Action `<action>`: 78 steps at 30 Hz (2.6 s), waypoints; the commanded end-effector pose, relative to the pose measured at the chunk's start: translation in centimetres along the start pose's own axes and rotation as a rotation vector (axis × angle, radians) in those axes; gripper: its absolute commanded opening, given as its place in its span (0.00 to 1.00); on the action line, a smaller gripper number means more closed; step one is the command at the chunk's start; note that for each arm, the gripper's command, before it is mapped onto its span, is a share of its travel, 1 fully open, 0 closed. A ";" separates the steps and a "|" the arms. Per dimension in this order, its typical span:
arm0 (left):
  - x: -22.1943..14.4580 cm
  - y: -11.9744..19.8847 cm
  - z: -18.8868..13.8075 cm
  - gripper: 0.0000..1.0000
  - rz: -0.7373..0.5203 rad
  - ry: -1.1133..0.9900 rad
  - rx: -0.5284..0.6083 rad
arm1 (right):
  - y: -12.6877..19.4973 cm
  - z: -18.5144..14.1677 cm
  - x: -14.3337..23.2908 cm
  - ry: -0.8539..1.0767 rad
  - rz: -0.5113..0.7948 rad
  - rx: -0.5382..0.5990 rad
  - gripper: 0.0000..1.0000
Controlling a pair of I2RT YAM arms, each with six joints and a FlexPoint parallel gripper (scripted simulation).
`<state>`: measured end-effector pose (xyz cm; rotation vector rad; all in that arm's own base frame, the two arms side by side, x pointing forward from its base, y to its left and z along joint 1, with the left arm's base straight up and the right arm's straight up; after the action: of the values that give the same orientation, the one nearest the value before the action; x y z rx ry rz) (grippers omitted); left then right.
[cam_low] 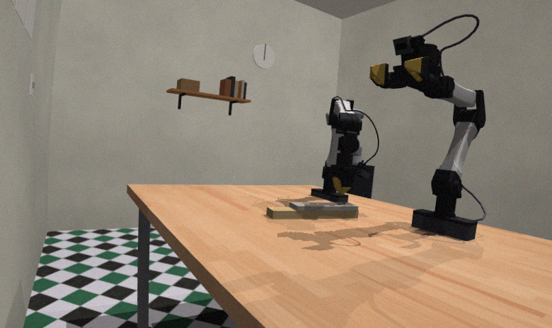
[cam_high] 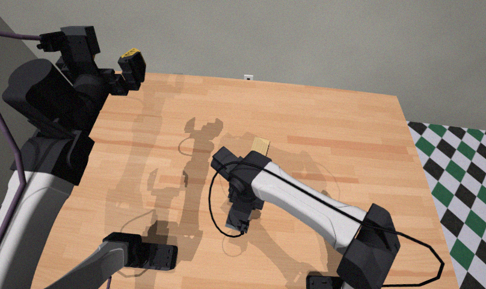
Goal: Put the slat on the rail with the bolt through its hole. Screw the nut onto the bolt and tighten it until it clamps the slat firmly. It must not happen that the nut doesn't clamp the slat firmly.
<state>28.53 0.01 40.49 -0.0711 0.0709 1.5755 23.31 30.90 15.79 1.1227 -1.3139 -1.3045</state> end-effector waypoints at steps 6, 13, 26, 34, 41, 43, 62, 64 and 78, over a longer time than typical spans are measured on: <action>0.0 0.1 0.0 1.00 -0.007 -0.003 -0.009 | 1.2 0.1 -0.2 0.002 -0.029 0.014 0.14; 0.0 0.1 0.0 1.00 -0.007 -0.003 -0.009 | 1.1 1.0 -0.6 0.001 -0.027 0.012 0.14; 0.0 0.1 0.0 1.00 -0.007 -0.003 -0.009 | 1.8 1.5 -0.6 -0.001 -0.035 0.016 0.14; 0.0 0.1 0.0 1.00 -0.007 -0.003 -0.009 | 1.8 1.5 -0.6 0.001 -0.035 0.016 0.14; 0.0 0.1 0.0 1.00 -0.007 -0.003 -0.009 | 0.7 1.4 -0.9 0.001 -0.026 0.011 0.14; 0.0 0.1 0.0 1.00 -0.007 -0.003 -0.009 | 0.5 1.4 -0.9 0.001 -0.026 0.011 0.14; 0.0 0.1 0.0 1.00 -0.007 -0.003 -0.009 | -0.6 1.3 -1.0 0.001 -0.025 0.011 0.14; 0.0 0.1 0.0 1.00 -0.007 -0.003 -0.009 | -0.8 1.3 -1.0 0.001 -0.025 0.011 0.14; 0.0 0.1 0.0 1.00 -0.007 -0.003 -0.009 | -1.6 1.3 -1.0 0.001 -0.025 0.011 0.14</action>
<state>28.53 0.01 40.49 -0.0711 0.0709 1.5755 22.18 31.65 14.62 1.1349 -1.3114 -1.3051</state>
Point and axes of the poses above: on each arm, the point where the finger pads meet when closed, its own y axis back along the fingers, its own x axis across the jaws, z = x × y, the point moved 9 cm from there along y, back along the fingers, and after that the axes turned 5 degrees about y, right-handed, at the moved point
